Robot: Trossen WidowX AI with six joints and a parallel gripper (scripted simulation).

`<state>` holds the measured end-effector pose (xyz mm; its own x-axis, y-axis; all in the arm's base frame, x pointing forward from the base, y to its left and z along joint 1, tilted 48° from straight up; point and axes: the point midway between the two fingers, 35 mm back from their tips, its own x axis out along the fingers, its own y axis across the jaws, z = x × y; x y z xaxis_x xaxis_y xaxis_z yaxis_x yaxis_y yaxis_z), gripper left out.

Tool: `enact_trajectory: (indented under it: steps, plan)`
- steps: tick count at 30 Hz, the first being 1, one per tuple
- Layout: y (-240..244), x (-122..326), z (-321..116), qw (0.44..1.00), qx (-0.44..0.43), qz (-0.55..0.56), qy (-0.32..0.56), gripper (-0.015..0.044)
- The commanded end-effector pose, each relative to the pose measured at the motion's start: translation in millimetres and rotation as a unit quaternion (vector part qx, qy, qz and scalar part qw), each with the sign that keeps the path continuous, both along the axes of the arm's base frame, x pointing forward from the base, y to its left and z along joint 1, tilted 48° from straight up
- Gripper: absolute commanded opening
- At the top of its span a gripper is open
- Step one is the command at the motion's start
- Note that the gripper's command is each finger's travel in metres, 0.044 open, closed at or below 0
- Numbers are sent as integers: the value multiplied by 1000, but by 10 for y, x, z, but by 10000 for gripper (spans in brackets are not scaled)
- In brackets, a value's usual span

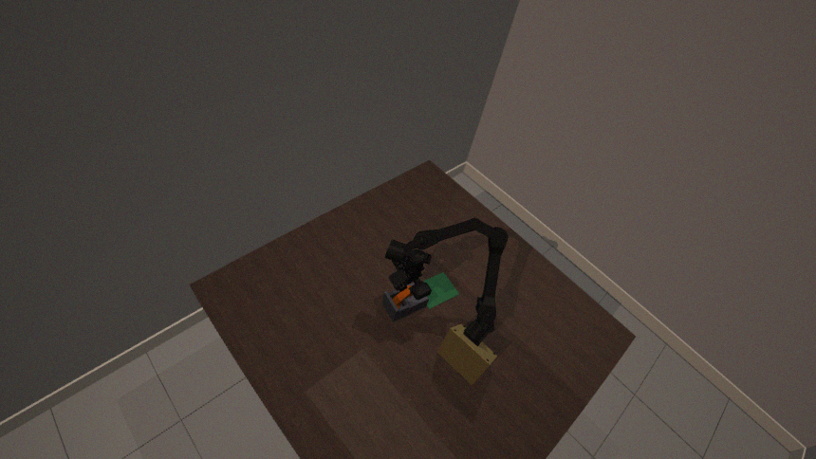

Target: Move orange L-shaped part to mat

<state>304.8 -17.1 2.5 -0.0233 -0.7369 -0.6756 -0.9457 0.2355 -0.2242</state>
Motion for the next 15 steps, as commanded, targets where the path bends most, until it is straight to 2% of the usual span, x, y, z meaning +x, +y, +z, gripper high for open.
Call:
enact_trajectory:
  steps: [1,15]
  plan:
    - [-75,-35,-72,1000,-4,-1,8,280]
    - [-247,-49,-219,1000,-5,-1,8,280]
